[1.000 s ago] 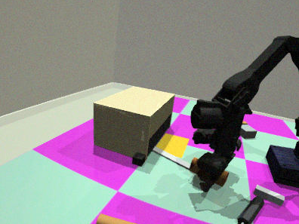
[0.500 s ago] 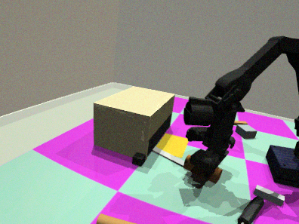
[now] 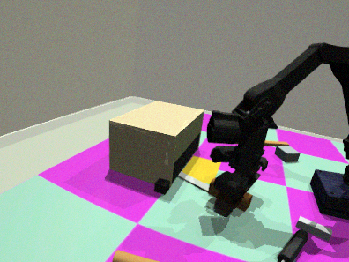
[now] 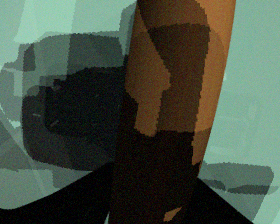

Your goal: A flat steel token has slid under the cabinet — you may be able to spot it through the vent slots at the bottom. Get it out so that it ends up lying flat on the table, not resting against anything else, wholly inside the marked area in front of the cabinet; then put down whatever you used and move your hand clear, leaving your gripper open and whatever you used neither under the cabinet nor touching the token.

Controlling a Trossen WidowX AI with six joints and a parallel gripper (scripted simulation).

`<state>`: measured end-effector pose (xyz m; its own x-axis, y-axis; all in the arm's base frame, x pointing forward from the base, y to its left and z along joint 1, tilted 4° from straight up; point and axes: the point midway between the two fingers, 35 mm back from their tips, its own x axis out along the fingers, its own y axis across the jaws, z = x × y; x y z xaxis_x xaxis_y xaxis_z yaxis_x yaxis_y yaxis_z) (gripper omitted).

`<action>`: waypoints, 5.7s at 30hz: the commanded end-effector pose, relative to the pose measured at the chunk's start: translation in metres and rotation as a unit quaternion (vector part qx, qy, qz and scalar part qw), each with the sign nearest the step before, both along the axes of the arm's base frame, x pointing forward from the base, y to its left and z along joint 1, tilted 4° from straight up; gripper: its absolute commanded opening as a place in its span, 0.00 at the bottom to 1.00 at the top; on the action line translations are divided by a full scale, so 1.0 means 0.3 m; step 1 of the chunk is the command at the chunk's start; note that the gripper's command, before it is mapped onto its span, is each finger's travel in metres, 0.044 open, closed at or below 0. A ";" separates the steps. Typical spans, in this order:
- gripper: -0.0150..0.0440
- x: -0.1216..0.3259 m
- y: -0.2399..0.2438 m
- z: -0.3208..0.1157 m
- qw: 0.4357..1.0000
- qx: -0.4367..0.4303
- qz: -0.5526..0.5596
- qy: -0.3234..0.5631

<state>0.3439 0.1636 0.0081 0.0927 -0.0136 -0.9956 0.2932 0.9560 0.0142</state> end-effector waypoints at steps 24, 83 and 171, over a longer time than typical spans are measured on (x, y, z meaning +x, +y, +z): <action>0.25 0.109 -0.032 0.013 1.000 0.000 0.001 -0.002; 0.25 0.149 -0.178 0.016 1.000 -0.002 0.001 -0.002; 0.25 -0.156 -0.085 -0.019 1.000 0.000 0.001 0.002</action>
<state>0.3035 0.1361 0.0038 0.0915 -0.0134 -0.9957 0.2878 0.9576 0.0135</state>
